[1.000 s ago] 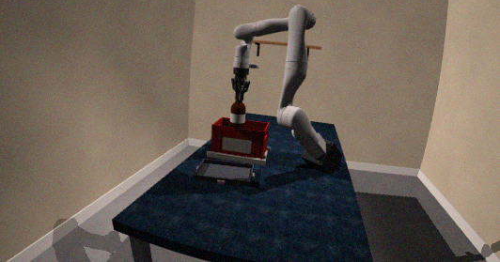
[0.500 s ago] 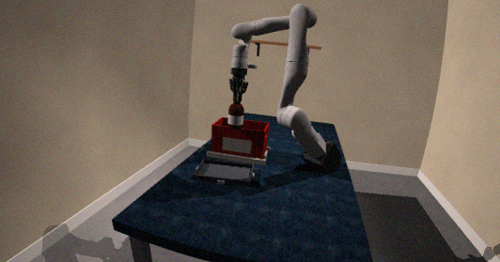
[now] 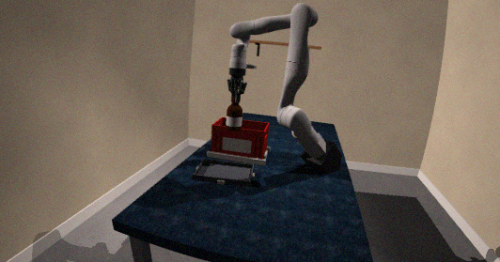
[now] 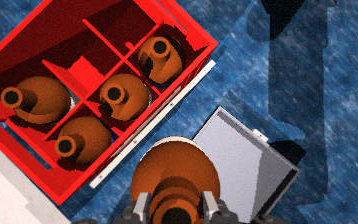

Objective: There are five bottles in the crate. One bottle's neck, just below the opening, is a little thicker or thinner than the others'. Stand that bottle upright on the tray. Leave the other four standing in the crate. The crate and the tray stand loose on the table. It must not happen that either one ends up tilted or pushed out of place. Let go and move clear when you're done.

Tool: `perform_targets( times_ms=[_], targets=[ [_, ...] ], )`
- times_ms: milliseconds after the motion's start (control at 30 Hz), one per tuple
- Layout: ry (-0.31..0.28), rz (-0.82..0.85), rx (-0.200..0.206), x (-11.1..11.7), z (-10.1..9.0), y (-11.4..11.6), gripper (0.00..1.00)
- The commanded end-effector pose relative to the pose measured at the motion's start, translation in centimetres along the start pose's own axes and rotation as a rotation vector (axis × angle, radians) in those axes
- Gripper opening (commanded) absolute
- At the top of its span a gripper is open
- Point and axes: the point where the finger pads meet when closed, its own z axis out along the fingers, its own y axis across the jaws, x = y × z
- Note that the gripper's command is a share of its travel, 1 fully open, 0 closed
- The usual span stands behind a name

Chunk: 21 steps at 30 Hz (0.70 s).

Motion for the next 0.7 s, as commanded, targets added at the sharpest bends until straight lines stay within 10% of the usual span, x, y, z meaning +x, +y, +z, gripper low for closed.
perform_targets(
  times_ms=[0,667],
  targets=[
    [0.005,0.004,0.007,-0.2,-0.1,0.4,0.00],
    [0.005,0.004,0.007,-2.7,-0.1,2.7,0.00]
  ],
)
